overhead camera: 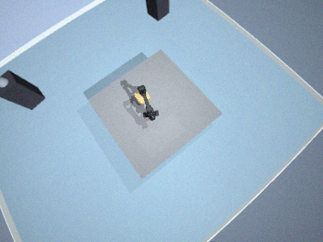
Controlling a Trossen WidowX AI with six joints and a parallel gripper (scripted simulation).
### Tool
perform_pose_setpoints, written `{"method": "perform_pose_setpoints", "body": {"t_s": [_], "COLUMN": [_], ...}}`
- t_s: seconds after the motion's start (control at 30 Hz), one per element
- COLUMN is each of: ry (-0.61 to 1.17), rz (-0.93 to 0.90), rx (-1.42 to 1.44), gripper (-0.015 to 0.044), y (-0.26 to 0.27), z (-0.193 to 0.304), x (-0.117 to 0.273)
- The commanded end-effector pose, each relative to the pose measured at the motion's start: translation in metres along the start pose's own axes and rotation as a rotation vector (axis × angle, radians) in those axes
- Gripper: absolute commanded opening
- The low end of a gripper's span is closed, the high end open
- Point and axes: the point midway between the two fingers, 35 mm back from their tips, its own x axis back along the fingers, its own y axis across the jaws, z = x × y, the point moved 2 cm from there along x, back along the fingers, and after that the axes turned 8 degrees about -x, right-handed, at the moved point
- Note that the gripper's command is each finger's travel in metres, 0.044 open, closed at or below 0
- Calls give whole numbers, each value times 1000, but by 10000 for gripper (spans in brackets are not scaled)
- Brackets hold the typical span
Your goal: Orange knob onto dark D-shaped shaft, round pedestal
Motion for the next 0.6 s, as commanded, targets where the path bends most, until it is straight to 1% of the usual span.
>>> {"method": "perform_pose_setpoints", "body": {"t_s": [0.0, 0.57], "ry": [8, 8], "rz": [3, 3], "rx": [87, 87], "gripper": [0, 0], "y": [-2, 0], "z": [3, 0], "x": [4, -2]}}
